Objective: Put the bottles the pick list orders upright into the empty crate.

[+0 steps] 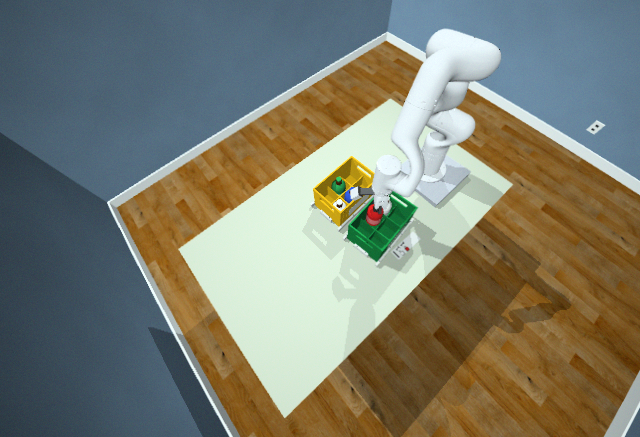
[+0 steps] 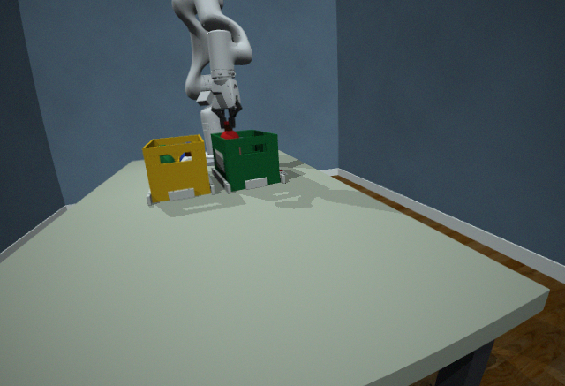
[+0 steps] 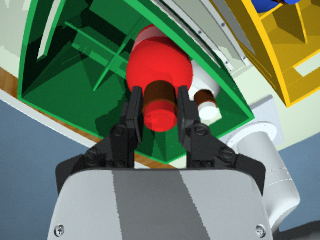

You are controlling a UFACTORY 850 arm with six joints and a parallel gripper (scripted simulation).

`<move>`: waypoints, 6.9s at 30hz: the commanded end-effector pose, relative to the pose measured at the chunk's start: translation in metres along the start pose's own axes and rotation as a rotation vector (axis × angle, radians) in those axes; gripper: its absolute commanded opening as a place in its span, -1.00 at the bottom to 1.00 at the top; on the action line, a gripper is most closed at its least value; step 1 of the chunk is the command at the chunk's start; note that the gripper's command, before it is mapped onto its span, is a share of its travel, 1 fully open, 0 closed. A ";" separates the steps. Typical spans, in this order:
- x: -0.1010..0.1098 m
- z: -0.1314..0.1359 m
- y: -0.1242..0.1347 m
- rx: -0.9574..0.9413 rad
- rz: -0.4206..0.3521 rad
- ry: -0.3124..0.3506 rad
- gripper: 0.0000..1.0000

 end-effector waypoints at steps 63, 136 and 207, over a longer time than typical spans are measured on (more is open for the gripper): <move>-0.032 -0.001 0.000 0.000 0.001 -0.002 -1.00; -0.057 -0.001 -0.001 0.000 0.001 -0.002 -1.00; -0.065 -0.001 -0.001 0.000 0.001 -0.002 0.29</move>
Point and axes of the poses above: the point where the finger pads meet when closed, its own x axis back along the fingers, its own z axis across the jaws, y = z × x, the point moved 3 cm from there along x, back along the fingers, and after that the axes turned 10 degrees about -x, right-handed, at the moved point
